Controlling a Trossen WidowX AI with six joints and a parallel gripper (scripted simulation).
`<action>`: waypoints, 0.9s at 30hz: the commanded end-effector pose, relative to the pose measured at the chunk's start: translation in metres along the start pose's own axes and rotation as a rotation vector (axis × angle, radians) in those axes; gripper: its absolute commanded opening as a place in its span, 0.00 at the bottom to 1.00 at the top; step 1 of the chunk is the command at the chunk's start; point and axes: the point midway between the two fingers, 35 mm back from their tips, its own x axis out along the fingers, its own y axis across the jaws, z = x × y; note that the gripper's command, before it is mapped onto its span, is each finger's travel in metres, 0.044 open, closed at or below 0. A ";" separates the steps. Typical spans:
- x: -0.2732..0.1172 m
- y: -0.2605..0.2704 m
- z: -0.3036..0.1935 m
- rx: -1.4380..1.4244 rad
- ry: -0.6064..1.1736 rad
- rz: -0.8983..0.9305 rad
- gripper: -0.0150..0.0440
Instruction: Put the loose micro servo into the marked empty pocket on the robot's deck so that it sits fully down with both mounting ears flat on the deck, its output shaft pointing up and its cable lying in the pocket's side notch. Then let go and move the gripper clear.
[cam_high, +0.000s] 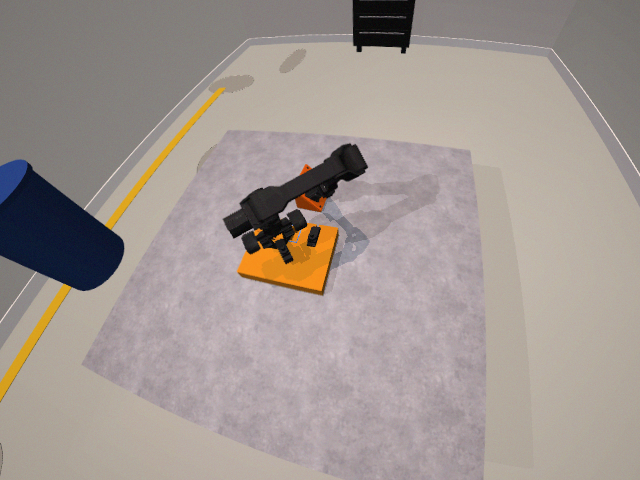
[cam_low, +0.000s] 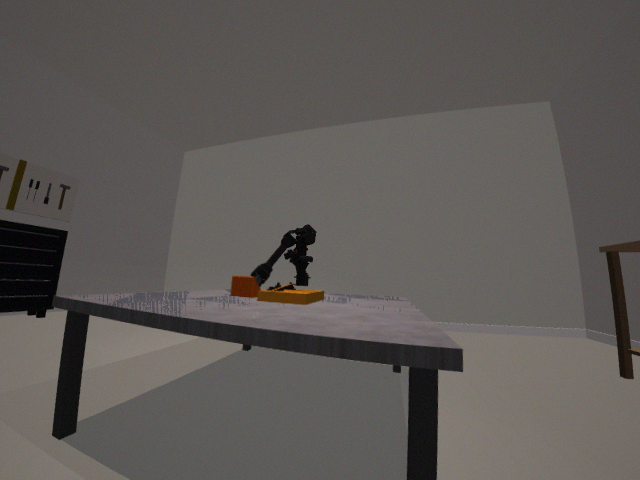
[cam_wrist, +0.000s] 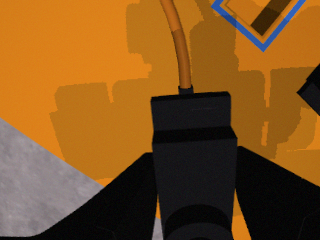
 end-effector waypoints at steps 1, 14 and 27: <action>-0.002 0.002 0.001 0.164 0.000 0.009 0.25; -0.002 0.002 0.001 0.614 0.002 0.009 0.25; -0.002 0.001 0.002 0.735 0.002 0.008 0.25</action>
